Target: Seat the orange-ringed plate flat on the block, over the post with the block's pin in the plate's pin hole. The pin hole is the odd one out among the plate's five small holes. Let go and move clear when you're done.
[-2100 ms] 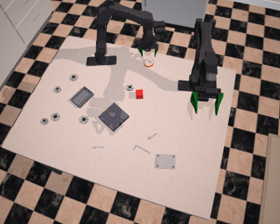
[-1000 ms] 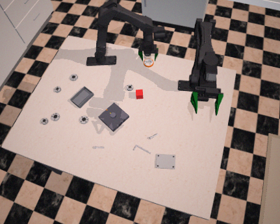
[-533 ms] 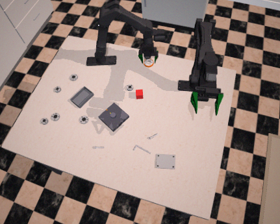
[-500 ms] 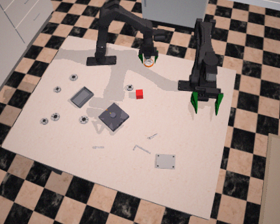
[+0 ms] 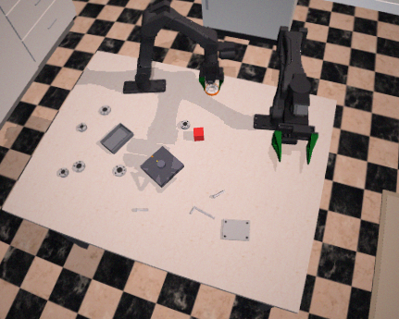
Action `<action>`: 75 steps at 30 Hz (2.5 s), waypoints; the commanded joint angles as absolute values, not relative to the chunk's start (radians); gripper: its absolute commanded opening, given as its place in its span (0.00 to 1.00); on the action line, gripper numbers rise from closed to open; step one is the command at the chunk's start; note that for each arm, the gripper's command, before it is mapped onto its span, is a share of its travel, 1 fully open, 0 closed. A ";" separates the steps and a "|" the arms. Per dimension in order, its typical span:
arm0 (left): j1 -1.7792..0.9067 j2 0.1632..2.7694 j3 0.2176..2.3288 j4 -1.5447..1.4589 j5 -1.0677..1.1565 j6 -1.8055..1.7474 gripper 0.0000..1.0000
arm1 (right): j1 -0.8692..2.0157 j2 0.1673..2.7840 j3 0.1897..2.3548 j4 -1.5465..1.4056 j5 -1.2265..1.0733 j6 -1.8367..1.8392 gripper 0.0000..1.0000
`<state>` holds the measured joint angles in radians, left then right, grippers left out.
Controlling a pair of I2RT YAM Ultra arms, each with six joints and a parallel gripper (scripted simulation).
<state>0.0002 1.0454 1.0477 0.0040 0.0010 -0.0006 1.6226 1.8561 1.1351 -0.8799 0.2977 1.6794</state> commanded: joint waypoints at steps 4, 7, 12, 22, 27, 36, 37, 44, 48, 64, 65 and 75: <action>-0.003 1.036 1.083 0.021 -0.005 0.006 0.77 | 1.621 1.812 1.179 -0.912 0.317 1.674 0.00; -0.003 1.036 1.083 0.021 -0.005 0.006 0.77 | 1.620 1.812 1.184 -0.931 0.317 1.674 0.00; -0.003 1.036 1.083 0.021 -0.005 0.006 0.77 | 1.618 1.798 1.198 -0.958 0.317 1.674 0.00; -0.003 1.036 1.083 0.021 -0.005 0.006 0.77 | 1.612 1.775 1.230 -1.006 0.317 1.673 0.00; -0.003 1.036 1.083 0.021 -0.005 0.006 0.77 | 1.610 1.768 1.247 -1.033 0.317 1.673 0.00; -0.003 1.036 1.083 0.021 -0.005 0.006 0.77 | 1.616 1.754 1.276 -1.073 0.317 1.673 0.00; -0.003 1.036 1.083 0.021 -0.005 0.006 0.77 | 1.619 1.752 1.282 -1.081 0.317 1.674 0.00; -0.003 1.036 1.083 0.021 -0.005 0.006 0.77 | 1.612 1.739 1.309 -1.118 0.317 1.673 0.00; -0.003 1.036 1.083 0.021 -0.005 0.006 0.77 | 1.610 1.737 1.321 -1.133 0.317 1.673 0.00; -0.003 1.036 1.083 0.021 -0.005 0.006 0.77 | 1.349 1.815 1.375 -1.051 0.286 1.439 0.00; -0.003 1.036 1.083 0.021 -0.005 0.006 0.77 | 1.313 1.823 1.385 -1.047 0.284 1.415 0.00; -0.003 1.036 1.083 0.021 -0.005 0.006 0.77 | 1.069 1.876 1.452 -1.024 0.256 1.251 0.00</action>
